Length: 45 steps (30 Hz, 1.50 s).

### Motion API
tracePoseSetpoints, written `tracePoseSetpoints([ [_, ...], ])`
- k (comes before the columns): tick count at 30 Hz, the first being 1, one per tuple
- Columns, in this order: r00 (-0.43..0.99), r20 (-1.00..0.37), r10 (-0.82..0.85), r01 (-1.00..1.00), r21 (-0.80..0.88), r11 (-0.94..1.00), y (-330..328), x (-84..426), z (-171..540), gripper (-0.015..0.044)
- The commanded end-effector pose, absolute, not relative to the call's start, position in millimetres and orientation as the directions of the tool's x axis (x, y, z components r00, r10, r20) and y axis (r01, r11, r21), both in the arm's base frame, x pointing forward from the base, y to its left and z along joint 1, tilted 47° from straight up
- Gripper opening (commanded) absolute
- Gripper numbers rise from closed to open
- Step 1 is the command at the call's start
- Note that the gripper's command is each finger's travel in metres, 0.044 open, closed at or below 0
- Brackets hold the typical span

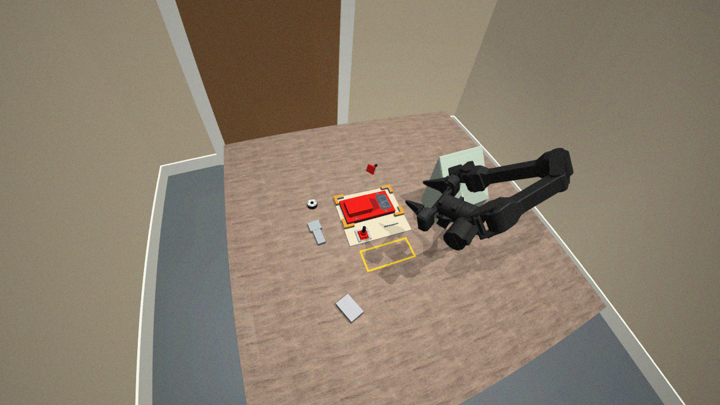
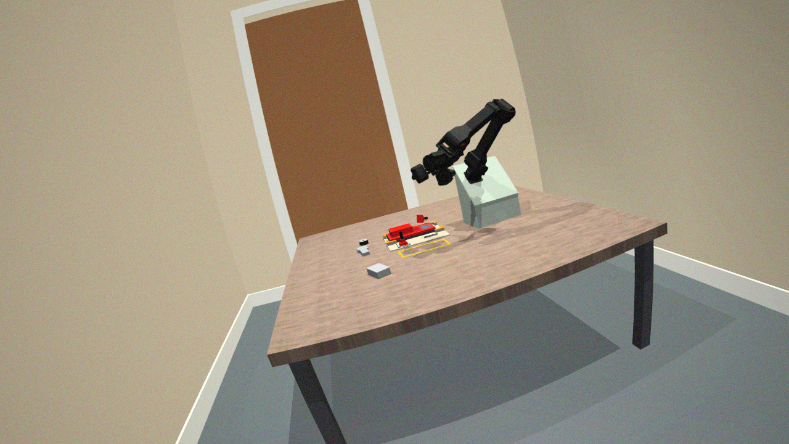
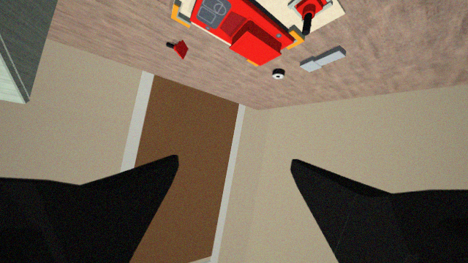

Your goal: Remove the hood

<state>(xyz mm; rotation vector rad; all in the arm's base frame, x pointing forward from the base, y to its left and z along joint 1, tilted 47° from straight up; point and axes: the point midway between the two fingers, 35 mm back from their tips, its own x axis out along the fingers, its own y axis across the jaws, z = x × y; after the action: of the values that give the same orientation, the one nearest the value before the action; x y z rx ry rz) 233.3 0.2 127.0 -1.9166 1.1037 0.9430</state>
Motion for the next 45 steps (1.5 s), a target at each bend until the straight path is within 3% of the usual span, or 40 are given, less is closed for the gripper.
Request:
tracePoseSetpoints([
  [1,0.265,-0.92,-0.29,-0.961,-0.228,-0.156,2.2,254.7,105.0,0.044],
  [11,0.046,-0.999,-0.016,-0.935,-0.048,0.351,2.0,292.9,43.9,0.044],
  [22,-0.077,-0.932,0.355,-0.592,0.329,0.736,-8.1,322.7,-28.0,0.044],
  [28,-0.056,-0.842,0.537,-0.317,0.525,0.79,-20.9,333.3,-68.4,0.044],
  [35,0.015,-0.703,0.711,0.025,0.711,0.703,-33.0,338.8,-107.2,0.044],
  [45,0.023,-0.688,0.725,0.057,0.725,0.686,-33.5,339.4,-110.3,0.044],
])
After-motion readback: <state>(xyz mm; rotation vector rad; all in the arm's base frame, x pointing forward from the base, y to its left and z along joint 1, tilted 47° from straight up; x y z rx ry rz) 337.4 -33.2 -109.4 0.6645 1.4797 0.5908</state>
